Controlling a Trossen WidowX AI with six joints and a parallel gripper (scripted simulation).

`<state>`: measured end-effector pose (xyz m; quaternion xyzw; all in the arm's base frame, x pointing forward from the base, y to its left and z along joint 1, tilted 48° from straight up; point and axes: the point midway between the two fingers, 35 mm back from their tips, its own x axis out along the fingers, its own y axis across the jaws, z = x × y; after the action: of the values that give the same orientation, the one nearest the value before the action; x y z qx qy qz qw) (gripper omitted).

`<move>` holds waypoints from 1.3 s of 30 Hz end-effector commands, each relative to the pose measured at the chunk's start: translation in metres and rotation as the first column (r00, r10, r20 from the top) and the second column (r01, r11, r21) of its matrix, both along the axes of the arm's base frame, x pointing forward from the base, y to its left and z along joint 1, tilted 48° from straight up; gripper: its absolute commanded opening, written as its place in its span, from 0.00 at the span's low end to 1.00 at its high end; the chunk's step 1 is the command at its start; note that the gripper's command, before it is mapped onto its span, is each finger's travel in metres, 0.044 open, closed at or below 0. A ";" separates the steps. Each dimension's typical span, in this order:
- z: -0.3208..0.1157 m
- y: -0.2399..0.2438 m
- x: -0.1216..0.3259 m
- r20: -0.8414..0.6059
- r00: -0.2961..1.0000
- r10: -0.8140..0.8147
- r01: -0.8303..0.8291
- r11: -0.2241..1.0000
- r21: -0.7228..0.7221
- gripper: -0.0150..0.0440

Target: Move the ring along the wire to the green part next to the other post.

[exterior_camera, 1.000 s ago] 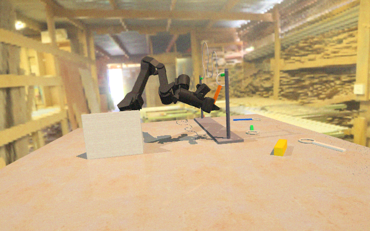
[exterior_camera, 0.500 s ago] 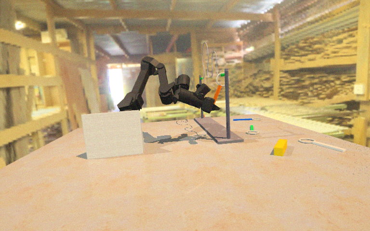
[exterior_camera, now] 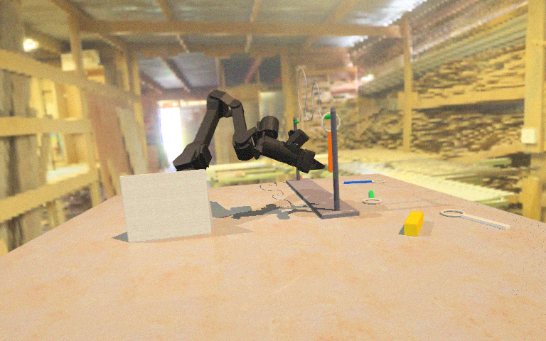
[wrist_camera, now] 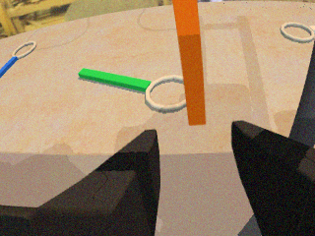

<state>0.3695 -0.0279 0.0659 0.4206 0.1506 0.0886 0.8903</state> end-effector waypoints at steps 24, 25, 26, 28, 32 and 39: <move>0.008 -0.013 -0.044 -0.003 1.000 -0.002 0.002 1.000 0.000 0.53; 0.008 -0.013 -0.044 -0.003 1.000 -0.002 0.002 1.000 0.000 0.53; 0.008 -0.013 -0.044 -0.003 1.000 -0.002 0.002 1.000 0.000 0.53; 0.008 -0.013 -0.044 -0.003 1.000 -0.002 0.002 1.000 0.000 0.53; 0.008 -0.013 -0.044 -0.003 1.000 -0.002 0.002 1.000 0.000 0.53; 0.008 -0.013 -0.044 -0.003 1.000 -0.002 0.002 1.000 0.000 0.53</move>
<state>0.3260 -0.0416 0.0737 0.4226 0.1511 0.0841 0.8897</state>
